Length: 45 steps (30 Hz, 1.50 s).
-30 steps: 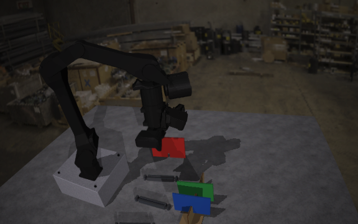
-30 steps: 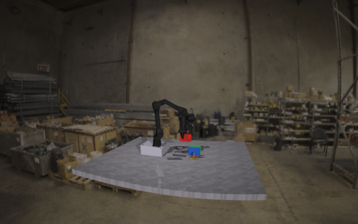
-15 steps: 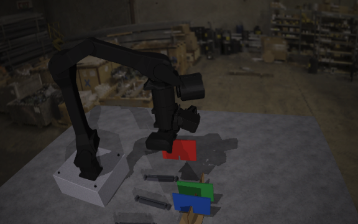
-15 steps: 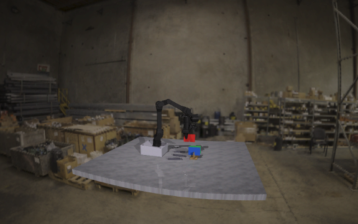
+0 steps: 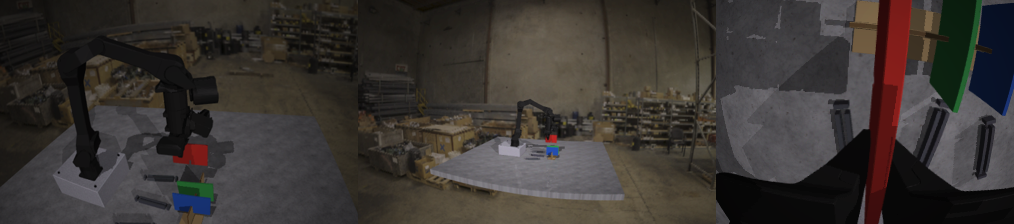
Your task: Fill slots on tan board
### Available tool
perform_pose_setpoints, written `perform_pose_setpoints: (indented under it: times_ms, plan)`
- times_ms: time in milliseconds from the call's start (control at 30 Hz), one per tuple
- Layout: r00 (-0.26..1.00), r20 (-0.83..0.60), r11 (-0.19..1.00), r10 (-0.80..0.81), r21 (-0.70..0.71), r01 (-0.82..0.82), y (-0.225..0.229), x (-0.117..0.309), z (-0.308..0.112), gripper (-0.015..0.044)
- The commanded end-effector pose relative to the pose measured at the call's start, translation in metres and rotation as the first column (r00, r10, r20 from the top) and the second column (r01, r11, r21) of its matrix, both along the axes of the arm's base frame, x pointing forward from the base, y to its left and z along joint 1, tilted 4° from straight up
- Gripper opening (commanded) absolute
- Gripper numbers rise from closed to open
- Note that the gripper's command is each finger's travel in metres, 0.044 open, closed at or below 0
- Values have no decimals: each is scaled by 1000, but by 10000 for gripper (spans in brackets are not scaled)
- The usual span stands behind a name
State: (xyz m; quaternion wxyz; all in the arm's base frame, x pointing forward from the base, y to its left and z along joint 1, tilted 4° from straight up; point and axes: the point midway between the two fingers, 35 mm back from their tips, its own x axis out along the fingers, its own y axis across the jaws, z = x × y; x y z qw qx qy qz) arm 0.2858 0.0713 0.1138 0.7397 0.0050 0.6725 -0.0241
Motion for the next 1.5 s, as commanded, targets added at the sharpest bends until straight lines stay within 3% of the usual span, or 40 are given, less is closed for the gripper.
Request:
perform_pose_setpoints:
  times_ms: [0, 400, 800, 1467]
  plan:
    - [1000, 2, 1000, -10, 5, 10, -5, 12, 0, 0]
    - [999, 3, 999, -32, 6, 32, -17, 31, -2, 0]
    - [999, 3, 999, -32, 6, 32, -18, 34, -31, 0]
    - [999, 3, 999, -32, 6, 32, -18, 34, -32, 0]
